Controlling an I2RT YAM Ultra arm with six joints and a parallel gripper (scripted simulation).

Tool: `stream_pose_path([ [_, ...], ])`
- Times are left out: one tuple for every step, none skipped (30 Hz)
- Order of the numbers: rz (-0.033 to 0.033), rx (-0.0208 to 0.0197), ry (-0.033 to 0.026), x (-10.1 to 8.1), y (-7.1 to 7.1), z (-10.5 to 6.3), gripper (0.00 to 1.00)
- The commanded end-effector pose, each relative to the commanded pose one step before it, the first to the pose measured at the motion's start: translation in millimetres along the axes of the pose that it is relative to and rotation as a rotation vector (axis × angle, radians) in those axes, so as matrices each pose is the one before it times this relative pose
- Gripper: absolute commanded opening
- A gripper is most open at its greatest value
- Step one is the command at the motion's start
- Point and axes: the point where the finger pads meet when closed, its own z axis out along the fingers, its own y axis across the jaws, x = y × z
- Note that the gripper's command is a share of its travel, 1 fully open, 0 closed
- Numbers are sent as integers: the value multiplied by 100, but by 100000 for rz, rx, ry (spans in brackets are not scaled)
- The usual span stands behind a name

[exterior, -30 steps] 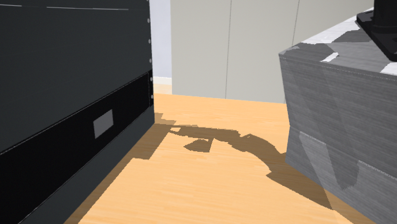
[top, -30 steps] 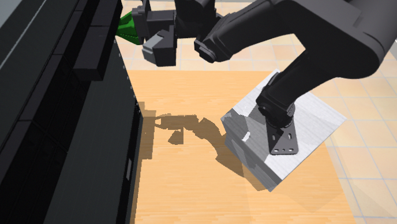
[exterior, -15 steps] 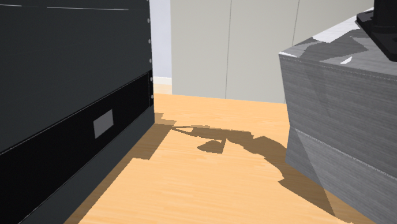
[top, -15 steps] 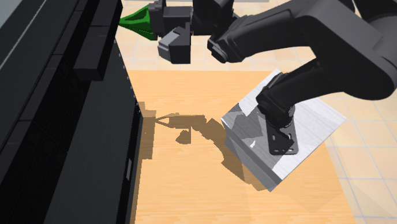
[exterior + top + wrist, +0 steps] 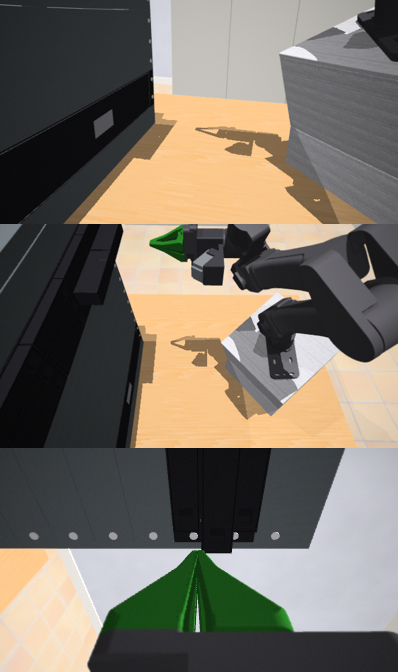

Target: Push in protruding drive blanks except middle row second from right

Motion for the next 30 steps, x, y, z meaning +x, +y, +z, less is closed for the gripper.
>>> stream_pose_path([
  [1432, 751, -4498, -813, -72, -591, 0],
  [0, 0, 0, 0, 0, 0, 0],
  [0, 0, 0, 0, 0, 0, 0],
  [0, 0, 0, 0, 0, 0, 0],
  [0, 0, 0, 0, 0, 0, 0],
  [-147, 68, -55, -4, -58, 20, 0],
  [0, 0, 0, 0, 0, 0, 0],
  [0, 0, 0, 0, 0, 0, 0],
  [0, 0, 0, 0, 0, 0, 0],
  [0, 0, 0, 0, 0, 0, 0],
  [-169, 163, 43, -20, -52, -4, 0],
  [-822, 540, -110, -153, -209, -20, 0],
  [-169, 152, 28, -22, -50, -4, 0],
  [1, 39, 50, 9, -7, 0, 0],
  [0, 1, 2, 0, 0, 0, 0],
  [-92, -43, -146, -42, -13, -15, 0],
  [-515, -19, -527, -185, -113, -87, 0],
  [-1072, 478, -390, -261, -322, -177, 0],
  [-140, 38, -41, -35, -171, -196, 0],
  [-7, -23, 8, -1, -160, -209, 0],
  [0, 0, 0, 0, 0, 0, 0],
  [0, 0, 0, 0, 0, 0, 0],
  [3203, -1266, 1141, 713, 498, -136, 0],
  [9, 16, 4, 0, -109, -137, 0],
  [3, 1, 5, 0, -51, -67, 0],
  [0, 0, 1, 0, -9, -12, 0],
  [0, 0, 0, 0, 0, 6, 0],
  [-452, 169, -160, -12, -165, 89, 0],
  [-976, 237, -1578, -303, -368, 399, 0],
  [-2493, 1728, -855, -258, -975, 490, 0],
])
